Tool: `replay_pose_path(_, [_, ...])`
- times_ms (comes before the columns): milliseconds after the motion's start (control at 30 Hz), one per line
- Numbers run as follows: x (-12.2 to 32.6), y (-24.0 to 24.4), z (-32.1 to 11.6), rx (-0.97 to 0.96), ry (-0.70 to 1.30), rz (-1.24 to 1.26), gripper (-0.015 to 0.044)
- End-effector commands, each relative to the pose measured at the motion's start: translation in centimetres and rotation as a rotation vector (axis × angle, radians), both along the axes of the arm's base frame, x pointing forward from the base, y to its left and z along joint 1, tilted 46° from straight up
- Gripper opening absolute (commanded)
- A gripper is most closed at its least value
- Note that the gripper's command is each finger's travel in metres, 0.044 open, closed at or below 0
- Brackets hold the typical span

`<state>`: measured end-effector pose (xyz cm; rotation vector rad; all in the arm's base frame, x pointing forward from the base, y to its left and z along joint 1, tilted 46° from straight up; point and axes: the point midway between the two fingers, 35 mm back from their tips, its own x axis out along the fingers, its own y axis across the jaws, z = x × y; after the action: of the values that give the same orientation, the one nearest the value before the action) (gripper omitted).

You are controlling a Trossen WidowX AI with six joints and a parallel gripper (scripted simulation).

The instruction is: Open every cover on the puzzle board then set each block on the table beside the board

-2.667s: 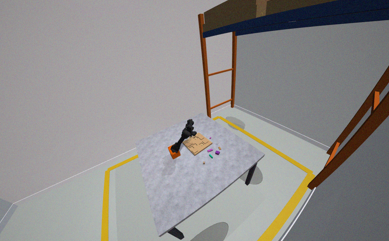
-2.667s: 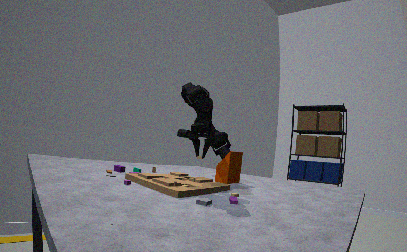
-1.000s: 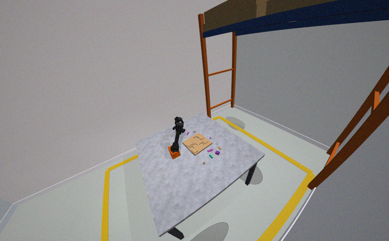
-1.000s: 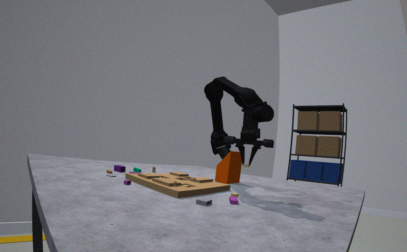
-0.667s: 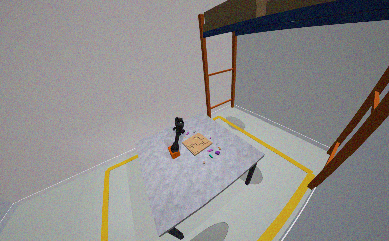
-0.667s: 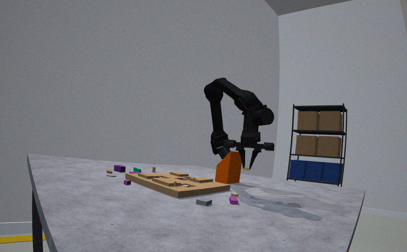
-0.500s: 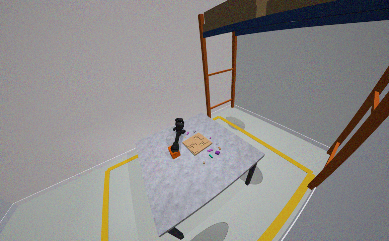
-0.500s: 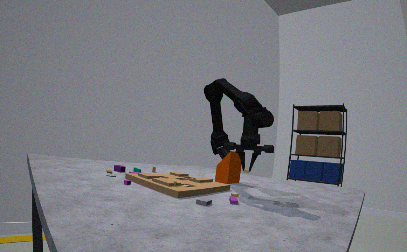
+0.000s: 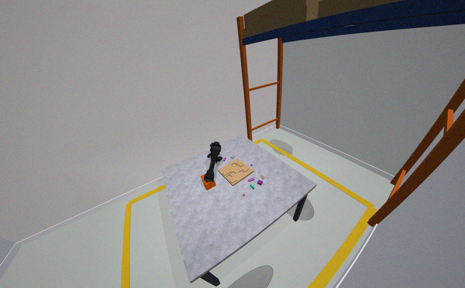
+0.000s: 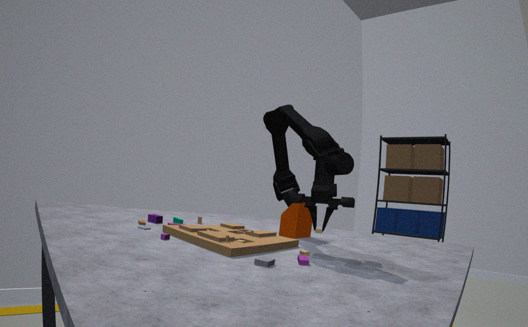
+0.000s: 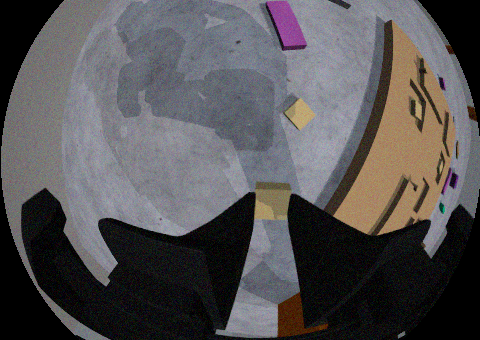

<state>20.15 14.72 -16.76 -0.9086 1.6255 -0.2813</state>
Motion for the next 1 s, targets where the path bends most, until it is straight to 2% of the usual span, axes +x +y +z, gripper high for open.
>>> replay_pose_path(0, [-0.2,-1.0,-0.7,-0.013,0.010,0.003,0.0080])
replay_pose_path(967, [-0.5,-4.5,-3.8,-0.017,0.009,0.002,0.0080])
